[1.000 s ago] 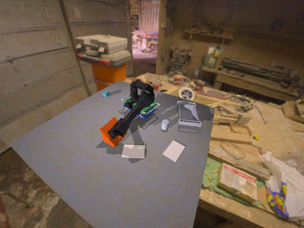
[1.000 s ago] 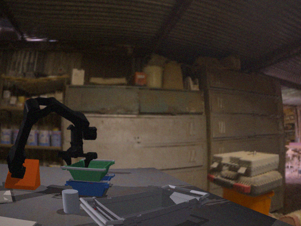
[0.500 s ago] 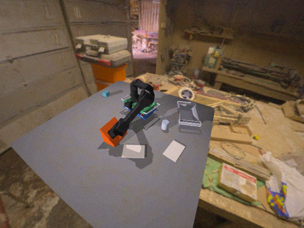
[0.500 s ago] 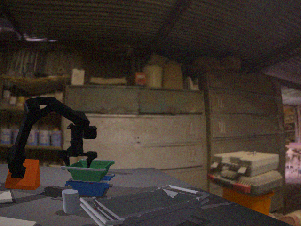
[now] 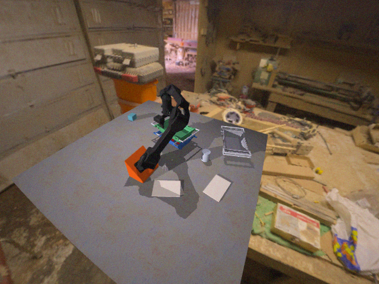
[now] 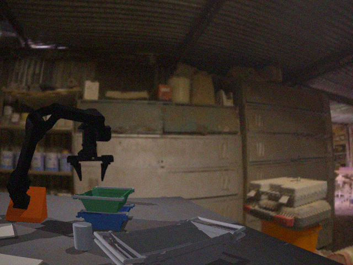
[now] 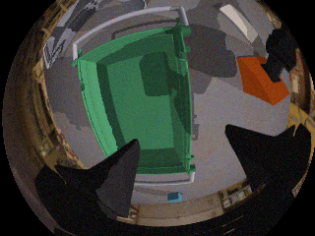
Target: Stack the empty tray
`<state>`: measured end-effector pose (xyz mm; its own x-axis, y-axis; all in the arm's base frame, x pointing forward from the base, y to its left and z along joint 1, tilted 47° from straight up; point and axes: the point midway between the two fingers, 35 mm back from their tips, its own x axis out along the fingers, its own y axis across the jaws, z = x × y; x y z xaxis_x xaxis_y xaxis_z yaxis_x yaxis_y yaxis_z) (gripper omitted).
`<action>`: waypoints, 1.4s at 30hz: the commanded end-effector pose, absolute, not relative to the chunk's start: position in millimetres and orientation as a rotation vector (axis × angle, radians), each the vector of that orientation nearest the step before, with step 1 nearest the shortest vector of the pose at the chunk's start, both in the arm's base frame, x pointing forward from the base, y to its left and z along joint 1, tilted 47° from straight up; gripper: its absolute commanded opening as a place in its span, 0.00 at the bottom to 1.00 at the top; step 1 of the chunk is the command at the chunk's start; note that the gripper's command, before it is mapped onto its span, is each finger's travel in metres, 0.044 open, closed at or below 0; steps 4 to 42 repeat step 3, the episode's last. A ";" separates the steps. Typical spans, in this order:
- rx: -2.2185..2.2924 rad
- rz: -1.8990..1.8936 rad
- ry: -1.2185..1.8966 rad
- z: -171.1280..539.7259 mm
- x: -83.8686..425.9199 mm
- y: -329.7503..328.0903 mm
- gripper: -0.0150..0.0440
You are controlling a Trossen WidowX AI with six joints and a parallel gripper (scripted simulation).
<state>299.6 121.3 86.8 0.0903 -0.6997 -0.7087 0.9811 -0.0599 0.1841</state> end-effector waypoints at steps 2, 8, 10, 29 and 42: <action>0.785 -1.450 0.471 101.1 294.7 135.3 1.00; 0.785 -1.450 0.471 101.1 294.7 135.3 1.00; 0.785 -1.450 0.471 101.1 294.7 135.3 1.00; 0.785 -1.450 0.471 101.1 294.7 135.3 1.00; 0.785 -1.450 0.471 101.1 294.7 135.3 1.00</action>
